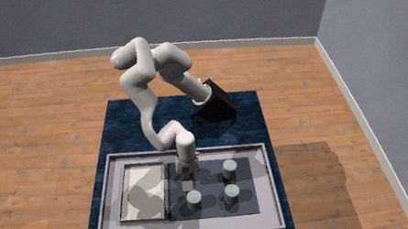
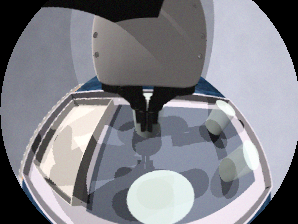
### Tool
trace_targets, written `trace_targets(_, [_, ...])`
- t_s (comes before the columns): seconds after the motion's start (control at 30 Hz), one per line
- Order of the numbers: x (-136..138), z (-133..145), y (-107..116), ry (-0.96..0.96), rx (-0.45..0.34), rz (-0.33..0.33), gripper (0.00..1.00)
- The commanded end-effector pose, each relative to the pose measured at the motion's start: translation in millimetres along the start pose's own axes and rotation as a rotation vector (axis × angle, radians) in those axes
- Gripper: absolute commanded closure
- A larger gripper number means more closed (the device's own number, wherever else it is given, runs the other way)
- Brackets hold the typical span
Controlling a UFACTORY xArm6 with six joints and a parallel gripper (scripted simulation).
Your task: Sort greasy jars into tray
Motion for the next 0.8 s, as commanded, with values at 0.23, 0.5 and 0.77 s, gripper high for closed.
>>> trace_targets(0.23, [0.3,0.5,2.3,-0.001,0.003,-0.001,1.00])
trace_targets(0.5, [0.5,1.2,2.9,-0.001,0.003,-0.001,1.00])
trace_targets(0.77, [-1.7,-7.6,0.1,-0.001,0.003,-0.001,1.00])
Point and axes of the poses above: the point where the finger pads meet when closed, its own y axis back along the fingers, its own x axis across the jaws, z = x × y, the point moved 9 cm from there along y, back along the fingers, and after that the axes turned 14 degrees about -y, right-handed, at the moved point
